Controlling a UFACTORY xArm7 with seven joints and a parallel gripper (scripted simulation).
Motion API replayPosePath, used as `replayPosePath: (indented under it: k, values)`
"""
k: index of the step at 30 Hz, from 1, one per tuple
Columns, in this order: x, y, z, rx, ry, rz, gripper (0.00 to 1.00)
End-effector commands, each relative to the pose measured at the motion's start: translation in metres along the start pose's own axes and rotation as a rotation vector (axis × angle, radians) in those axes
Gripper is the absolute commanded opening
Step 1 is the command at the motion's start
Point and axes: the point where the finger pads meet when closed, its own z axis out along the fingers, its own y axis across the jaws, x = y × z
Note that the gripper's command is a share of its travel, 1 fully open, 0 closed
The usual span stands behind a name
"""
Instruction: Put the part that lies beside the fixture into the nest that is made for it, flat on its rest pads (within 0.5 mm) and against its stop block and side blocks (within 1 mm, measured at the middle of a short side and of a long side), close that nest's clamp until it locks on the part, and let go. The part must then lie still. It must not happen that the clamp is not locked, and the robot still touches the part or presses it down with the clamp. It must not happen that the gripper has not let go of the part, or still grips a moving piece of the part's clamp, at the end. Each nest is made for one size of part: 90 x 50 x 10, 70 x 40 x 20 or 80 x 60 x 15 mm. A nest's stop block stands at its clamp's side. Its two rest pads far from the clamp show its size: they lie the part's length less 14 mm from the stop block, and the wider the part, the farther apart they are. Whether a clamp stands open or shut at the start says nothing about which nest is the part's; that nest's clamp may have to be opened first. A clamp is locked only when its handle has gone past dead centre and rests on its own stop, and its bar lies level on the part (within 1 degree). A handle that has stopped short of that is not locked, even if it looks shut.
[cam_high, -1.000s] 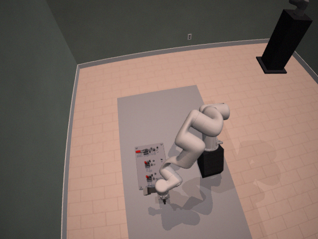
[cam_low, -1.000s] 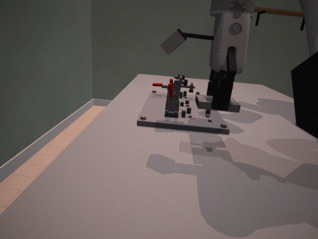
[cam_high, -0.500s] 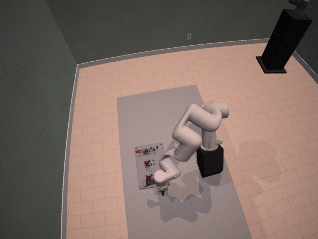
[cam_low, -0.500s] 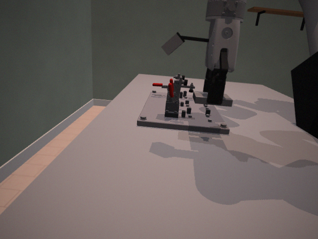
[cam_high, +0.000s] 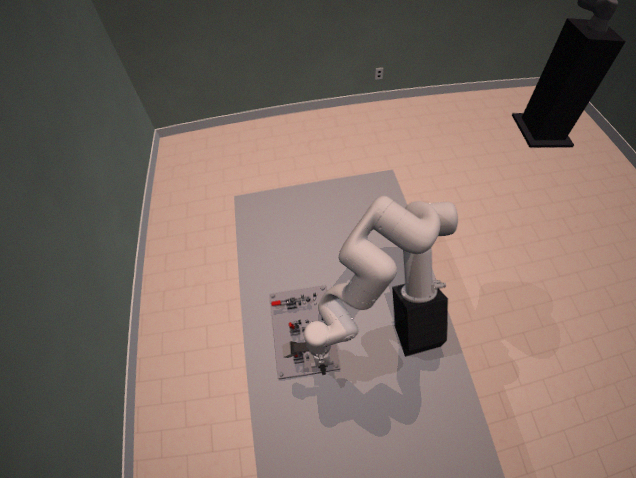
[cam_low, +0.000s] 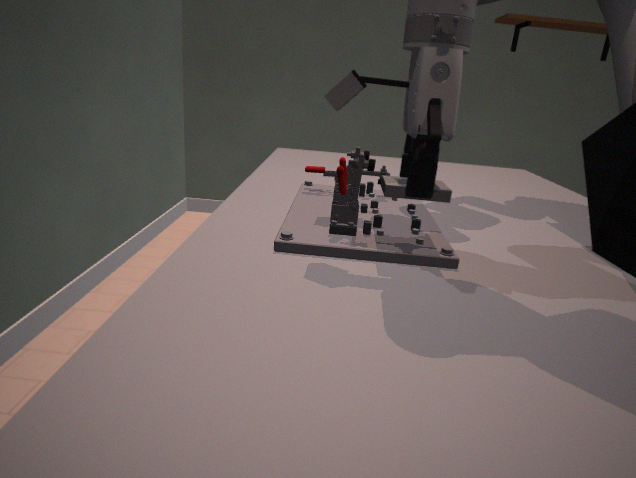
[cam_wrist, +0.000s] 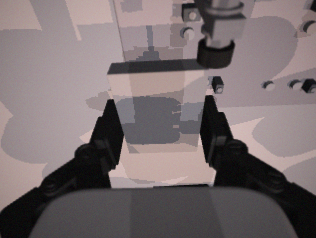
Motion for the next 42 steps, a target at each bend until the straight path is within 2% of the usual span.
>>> replayPosePath:
  k: [1, 8, 42]
  values:
    - [0.0016, 0.0134, -0.0007, 0.004, 0.004, 0.000, 0.00]
    - [0.0017, 0.0218, -0.0001, 0.004, 0.004, 0.000, 0.00]
    - [0.0017, 0.0224, 0.0002, 0.004, 0.004, 0.000, 0.00]
